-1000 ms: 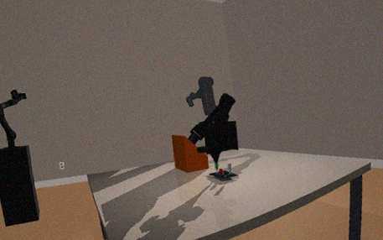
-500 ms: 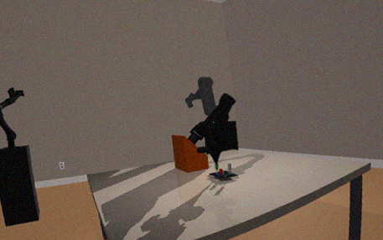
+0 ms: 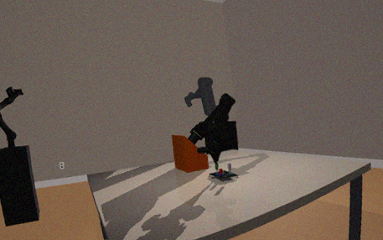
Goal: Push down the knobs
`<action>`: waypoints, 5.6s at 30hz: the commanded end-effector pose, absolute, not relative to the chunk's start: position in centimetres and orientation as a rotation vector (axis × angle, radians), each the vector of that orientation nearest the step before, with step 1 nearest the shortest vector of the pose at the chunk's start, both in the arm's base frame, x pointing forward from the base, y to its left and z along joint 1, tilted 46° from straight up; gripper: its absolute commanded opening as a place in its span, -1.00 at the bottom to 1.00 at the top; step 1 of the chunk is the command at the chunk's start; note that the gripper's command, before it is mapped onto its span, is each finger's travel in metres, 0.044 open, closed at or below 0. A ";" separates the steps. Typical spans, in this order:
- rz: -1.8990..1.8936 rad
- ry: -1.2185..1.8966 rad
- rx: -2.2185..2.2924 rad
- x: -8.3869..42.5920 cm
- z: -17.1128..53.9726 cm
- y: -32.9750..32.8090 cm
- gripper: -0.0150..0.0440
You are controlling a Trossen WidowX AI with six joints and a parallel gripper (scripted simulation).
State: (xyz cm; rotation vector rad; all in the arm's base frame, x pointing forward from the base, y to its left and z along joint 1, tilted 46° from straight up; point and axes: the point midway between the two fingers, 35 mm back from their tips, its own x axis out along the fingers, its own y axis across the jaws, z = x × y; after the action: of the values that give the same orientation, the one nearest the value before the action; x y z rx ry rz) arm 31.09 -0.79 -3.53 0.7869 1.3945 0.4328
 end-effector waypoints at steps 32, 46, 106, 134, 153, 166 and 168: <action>0.451 1.399 0.779 31.4 -4.7 0.7 -0.49; 0.451 1.399 0.779 31.5 -4.9 0.8 -0.49; 0.451 1.399 0.779 31.5 -5.1 1.0 -0.49; 0.451 1.399 0.779 31.5 -5.1 1.0 -0.49; 0.450 1.399 0.778 31.1 -3.2 -1.0 -0.49; 0.384 1.365 0.844 32.8 -3.4 -1.8 -0.22; 0.339 1.386 0.900 33.1 -3.2 -1.8 -0.40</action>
State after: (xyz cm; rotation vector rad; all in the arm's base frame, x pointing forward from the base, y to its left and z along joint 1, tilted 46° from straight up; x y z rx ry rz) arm 32.45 -1.57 -3.41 0.8507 1.3835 0.3772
